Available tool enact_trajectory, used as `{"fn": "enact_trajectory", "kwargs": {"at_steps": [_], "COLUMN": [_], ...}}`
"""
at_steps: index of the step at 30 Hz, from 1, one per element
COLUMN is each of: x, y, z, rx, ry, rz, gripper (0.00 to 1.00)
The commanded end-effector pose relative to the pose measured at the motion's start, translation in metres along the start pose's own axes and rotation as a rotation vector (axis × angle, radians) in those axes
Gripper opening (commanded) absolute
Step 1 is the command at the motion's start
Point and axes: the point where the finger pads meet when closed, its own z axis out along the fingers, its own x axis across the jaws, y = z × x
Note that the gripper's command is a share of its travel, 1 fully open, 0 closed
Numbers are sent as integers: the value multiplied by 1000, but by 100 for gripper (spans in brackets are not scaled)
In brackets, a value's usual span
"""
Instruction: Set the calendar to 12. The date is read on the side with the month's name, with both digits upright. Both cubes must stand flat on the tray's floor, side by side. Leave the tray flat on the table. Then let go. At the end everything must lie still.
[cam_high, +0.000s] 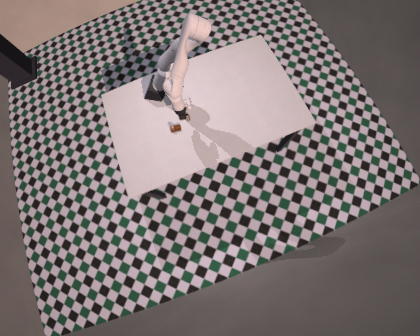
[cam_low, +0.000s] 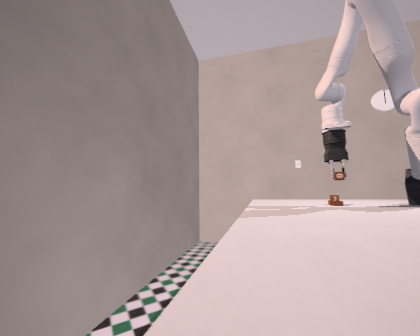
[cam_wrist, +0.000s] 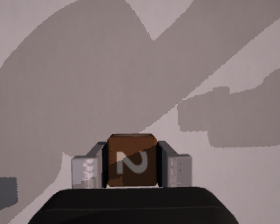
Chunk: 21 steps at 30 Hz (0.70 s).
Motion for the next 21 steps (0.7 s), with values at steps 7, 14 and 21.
{"fn": "enact_trajectory", "kwargs": {"at_steps": [7,14,21], "x": [1,1,4], "y": [0,3,45], "z": [-1,-1,-5], "rx": [0,0,-4], "ry": [3,3,0], "rz": [-1,-1,0], "gripper": [57,57,57]}}
